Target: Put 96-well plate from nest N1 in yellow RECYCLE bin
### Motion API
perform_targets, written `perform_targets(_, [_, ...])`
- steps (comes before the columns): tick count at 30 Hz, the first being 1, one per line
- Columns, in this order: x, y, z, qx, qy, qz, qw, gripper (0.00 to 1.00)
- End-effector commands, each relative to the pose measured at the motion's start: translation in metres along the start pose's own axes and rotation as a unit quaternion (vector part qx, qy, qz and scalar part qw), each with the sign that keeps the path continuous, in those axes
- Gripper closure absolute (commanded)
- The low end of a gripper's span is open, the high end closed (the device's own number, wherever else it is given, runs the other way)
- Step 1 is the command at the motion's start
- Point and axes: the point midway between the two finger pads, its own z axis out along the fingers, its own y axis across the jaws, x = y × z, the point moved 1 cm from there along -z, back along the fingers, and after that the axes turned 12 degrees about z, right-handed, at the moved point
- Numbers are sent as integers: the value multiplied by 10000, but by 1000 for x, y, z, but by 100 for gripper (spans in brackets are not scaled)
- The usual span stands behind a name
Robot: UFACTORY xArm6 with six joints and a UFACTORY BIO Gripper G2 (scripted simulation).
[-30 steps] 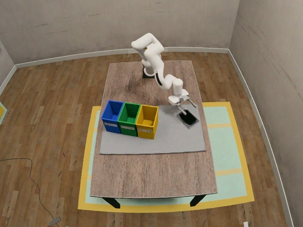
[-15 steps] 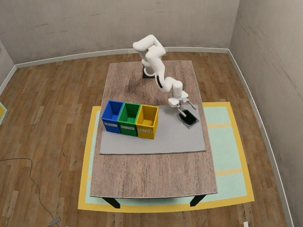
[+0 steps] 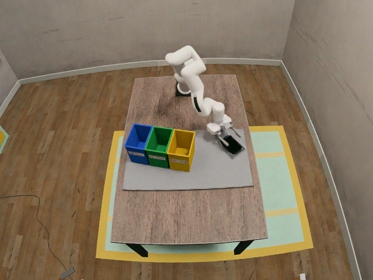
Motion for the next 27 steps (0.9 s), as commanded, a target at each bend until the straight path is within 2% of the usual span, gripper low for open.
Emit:
perform_targets(1, [3, -1, 2, -1, -29, -4, 10000, 63])
perform_targets(14, [24, -6, 2, -2, -28, -4, 10000, 63])
perform_targets(27, [29, -7, 2, -2, -28, -4, 10000, 63])
